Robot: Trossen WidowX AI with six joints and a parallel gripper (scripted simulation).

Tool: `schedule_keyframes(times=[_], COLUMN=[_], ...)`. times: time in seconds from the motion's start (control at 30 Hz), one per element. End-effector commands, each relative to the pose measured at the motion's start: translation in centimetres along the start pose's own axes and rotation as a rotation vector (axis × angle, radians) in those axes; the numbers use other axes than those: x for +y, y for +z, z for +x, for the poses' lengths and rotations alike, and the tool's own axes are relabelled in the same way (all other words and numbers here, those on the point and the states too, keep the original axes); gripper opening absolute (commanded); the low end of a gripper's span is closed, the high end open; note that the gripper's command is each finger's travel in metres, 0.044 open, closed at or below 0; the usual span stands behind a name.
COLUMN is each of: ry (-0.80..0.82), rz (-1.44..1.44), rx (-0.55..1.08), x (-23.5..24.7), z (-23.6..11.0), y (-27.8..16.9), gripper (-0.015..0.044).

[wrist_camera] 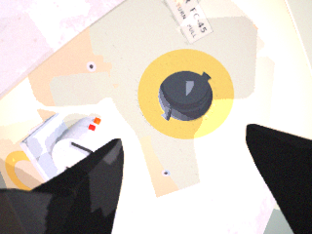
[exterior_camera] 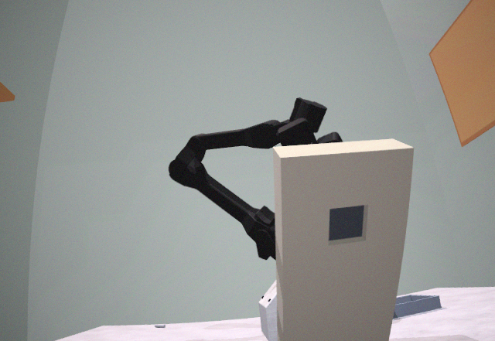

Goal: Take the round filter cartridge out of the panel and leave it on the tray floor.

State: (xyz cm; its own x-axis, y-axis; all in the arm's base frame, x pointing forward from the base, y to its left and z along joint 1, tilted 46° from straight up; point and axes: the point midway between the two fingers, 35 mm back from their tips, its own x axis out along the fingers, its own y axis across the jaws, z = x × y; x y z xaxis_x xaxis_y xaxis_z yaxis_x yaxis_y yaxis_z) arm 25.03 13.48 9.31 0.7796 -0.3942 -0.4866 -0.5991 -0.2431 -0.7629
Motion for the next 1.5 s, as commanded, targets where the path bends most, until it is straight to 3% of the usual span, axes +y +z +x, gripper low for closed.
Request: schedule_keyframes(times=[0.0, 0.3, 0.77, 1.47], ry=[0.131, 0.148, 0.149, 0.151], rz=[0.715, 1.126, 1.135, 1.136], rx=[0.135, 0.248, 0.250, 0.250], x=[4.3, 6.3, 6.4, 7.2], z=[2.1, 2.7, 2.9, 6.2], y=[-2.0, -3.1, -3.1, -3.4], gripper=[0.0305, 0.0305, 0.0305, 0.0305])
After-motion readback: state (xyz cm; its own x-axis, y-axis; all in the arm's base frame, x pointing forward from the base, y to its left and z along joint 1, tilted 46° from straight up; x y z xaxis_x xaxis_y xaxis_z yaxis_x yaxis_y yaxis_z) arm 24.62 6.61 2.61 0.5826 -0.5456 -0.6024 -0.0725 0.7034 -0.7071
